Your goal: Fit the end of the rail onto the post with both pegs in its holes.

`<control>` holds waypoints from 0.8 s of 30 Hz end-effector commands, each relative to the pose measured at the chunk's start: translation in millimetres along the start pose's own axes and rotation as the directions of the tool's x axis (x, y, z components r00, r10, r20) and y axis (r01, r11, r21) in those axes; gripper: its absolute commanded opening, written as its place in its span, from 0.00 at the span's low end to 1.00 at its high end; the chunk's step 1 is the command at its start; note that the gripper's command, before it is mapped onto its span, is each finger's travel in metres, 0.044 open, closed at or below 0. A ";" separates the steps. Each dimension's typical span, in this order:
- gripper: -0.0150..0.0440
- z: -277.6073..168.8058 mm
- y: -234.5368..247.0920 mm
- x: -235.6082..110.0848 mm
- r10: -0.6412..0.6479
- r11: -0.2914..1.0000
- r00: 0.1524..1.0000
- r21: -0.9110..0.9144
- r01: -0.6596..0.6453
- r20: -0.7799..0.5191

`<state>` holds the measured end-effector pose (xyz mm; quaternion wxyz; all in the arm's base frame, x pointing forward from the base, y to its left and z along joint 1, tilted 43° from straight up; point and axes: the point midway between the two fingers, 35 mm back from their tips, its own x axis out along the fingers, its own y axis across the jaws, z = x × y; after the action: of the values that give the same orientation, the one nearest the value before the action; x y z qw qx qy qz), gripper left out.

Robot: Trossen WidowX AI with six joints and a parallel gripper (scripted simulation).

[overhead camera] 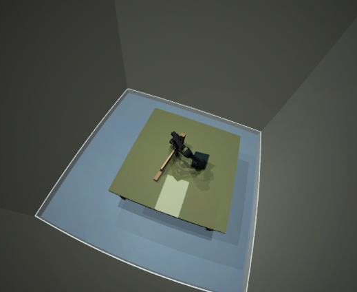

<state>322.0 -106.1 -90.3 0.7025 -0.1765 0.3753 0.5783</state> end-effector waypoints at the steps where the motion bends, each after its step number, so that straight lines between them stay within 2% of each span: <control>1: 0.65 -0.1 0.1 0.1 0.001 1.000 1.000 0.000 -0.001 -0.001; 9: 1.00 -0.1 0.1 0.1 0.001 1.000 1.000 0.000 -0.001 -0.001; 15: 1.00 1.5 0.0 -1.5 0.000 1.000 1.000 0.000 0.000 -0.001; 19: 1.00 28.5 0.3 -27.9 -0.006 1.000 1.000 0.001 0.006 -0.004; 24: 1.00 30.2 0.5 -29.5 -0.007 1.000 1.000 0.001 0.007 -0.004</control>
<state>328.4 -105.5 -55.9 0.7019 -0.1795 0.3762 0.5775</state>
